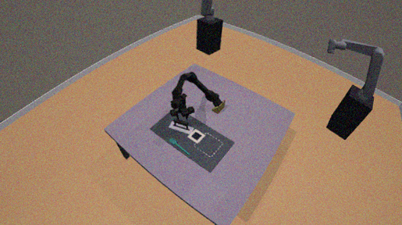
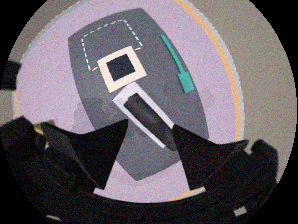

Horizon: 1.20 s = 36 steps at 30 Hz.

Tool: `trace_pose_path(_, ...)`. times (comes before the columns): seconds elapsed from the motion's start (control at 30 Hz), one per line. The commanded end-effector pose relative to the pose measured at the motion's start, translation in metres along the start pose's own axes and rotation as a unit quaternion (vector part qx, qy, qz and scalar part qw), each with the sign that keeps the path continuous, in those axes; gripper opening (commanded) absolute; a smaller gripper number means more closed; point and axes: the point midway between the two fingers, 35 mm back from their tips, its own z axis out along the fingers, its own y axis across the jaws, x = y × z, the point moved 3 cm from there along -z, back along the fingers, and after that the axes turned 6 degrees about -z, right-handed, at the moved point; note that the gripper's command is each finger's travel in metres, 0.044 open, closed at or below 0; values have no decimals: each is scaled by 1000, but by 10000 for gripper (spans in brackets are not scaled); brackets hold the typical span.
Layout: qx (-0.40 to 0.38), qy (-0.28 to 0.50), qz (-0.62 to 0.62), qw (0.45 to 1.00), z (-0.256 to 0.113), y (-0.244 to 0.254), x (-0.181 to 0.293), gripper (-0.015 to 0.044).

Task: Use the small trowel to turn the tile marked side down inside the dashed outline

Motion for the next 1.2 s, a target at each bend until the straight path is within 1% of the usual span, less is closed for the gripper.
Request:
trace_pose_path(0.0,8,-19,69,997,1,2,1,300)
trace_pose_path(0.3,19,-57,212,975,4,7,4,300)
trace_pose_path(0.57,26,-95,335,937,6,12,6,300)
trace_pose_path(0.87,24,-138,468,873,8,18,8,300)
trace_pose_path(1.17,14,-180,588,788,12,25,12,300)
